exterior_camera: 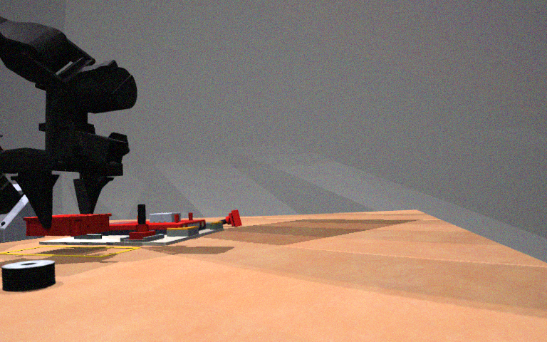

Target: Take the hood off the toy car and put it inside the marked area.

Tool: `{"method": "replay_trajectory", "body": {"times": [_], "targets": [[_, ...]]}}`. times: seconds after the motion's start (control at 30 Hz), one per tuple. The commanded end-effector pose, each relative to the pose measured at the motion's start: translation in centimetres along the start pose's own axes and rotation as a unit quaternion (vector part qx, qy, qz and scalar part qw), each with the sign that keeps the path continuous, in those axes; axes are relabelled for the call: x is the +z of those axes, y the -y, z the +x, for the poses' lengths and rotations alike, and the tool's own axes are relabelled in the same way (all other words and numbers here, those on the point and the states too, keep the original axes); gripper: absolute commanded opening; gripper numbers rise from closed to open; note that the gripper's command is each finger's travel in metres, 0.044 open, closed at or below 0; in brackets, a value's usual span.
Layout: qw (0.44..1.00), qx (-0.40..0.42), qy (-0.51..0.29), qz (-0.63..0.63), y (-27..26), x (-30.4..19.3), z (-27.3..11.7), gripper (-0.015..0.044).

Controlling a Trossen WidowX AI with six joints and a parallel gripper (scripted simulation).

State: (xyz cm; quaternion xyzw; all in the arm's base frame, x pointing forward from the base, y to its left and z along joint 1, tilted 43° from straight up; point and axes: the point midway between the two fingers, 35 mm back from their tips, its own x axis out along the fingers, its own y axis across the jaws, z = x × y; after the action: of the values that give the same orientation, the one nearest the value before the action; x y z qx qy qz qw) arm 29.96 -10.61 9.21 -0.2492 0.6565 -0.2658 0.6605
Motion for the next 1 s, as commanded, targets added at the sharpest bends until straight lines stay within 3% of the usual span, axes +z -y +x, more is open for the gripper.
{"method": "replay_trajectory", "body": {"times": [0.0, 0.97], "targets": [[1.0, -0.002, 0.0, -0.003, 0.0, -0.1, 0.3, 0.0], [1.0, -0.002, 0.0, -0.003, 0.1, -0.1, 1.6, 0.0]]}}
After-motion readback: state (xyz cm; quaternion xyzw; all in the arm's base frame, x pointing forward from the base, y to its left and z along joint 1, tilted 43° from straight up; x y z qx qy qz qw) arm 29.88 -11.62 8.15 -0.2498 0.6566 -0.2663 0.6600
